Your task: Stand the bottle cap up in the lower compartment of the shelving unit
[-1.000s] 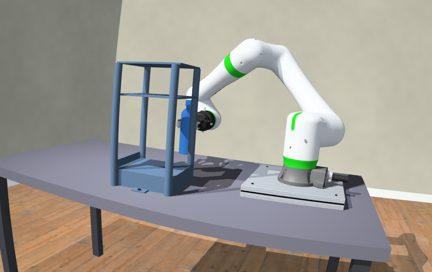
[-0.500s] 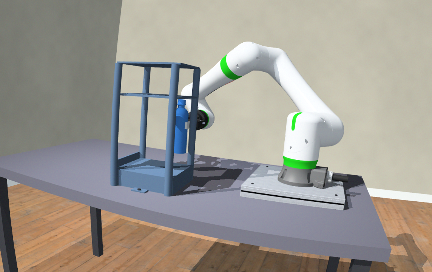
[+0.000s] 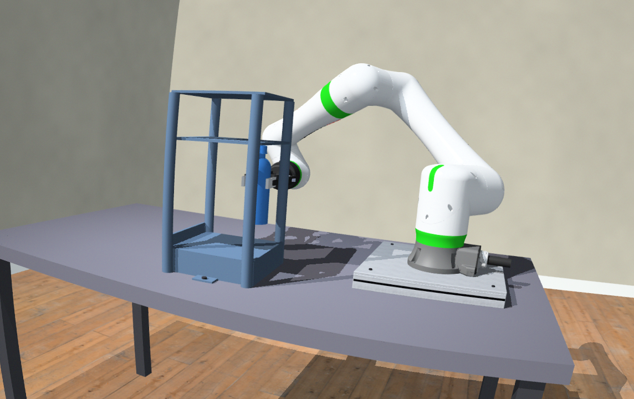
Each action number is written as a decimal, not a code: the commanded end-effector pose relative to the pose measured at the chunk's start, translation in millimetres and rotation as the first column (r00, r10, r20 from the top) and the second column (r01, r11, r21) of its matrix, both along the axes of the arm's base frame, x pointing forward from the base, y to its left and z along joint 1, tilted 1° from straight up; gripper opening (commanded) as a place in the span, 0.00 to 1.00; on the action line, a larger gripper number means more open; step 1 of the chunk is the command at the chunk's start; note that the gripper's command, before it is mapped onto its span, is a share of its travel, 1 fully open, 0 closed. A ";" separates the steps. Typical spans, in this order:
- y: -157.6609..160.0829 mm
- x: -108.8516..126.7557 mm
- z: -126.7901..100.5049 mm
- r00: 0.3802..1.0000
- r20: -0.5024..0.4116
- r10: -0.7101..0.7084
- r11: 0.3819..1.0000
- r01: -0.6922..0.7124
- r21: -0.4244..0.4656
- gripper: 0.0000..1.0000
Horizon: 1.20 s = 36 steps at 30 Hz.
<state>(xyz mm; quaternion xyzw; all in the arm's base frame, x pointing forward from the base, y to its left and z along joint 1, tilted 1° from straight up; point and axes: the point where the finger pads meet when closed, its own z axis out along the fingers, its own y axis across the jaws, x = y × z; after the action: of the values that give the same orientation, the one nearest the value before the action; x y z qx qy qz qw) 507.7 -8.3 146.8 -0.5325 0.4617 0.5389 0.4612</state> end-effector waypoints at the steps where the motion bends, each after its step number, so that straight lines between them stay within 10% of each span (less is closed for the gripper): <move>1: 0.0 0.1 0.1 1.000 0.000 0.000 1.000 0.000 0.000 0.00; 36: 32.7 -4.7 0.3 1.000 0.000 0.000 1.000 0.000 0.000 0.00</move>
<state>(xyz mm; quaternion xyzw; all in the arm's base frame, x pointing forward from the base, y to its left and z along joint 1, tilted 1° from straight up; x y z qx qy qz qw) 503.6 19.5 147.0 -0.5326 0.4617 0.5390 0.4612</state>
